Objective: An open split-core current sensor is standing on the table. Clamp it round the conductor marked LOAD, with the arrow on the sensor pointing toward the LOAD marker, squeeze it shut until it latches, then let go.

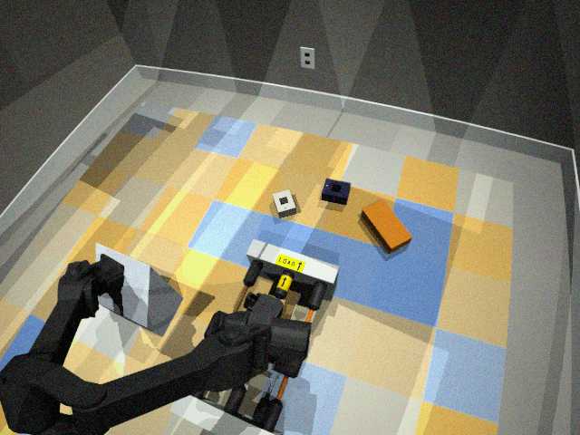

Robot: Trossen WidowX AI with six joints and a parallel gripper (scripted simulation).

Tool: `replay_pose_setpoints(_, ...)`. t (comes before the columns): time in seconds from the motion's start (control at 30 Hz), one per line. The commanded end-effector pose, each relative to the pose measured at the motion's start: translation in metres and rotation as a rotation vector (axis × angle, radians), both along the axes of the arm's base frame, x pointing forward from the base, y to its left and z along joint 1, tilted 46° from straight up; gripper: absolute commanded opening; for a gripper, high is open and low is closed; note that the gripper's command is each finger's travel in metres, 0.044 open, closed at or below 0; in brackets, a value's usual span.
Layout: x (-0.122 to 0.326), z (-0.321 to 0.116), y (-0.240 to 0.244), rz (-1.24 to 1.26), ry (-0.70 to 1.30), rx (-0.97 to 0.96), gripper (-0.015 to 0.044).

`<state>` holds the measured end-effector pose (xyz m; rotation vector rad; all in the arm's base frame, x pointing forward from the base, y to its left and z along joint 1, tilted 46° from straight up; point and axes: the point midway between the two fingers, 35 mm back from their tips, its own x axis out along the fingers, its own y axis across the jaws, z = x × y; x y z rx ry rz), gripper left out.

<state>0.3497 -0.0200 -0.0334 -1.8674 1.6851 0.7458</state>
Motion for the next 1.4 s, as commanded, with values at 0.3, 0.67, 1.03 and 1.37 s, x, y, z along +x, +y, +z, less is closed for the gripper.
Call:
replay_pose_setpoints(0.3, 0.0, 0.003, 0.003, 0.004, -0.001, -0.001, 0.0)
replay_pose_setpoints(0.67, -0.001, 0.011, 0.012, 0.015, -0.005, -0.003, 0.0)
replay_pose_setpoints(1.03, -0.003, 0.009, 0.009, 0.013, 0.003, -0.005, 0.0)
replay_pose_setpoints(1.37, -0.003, 0.009, 0.009, 0.013, 0.003, -0.005, 0.0236)
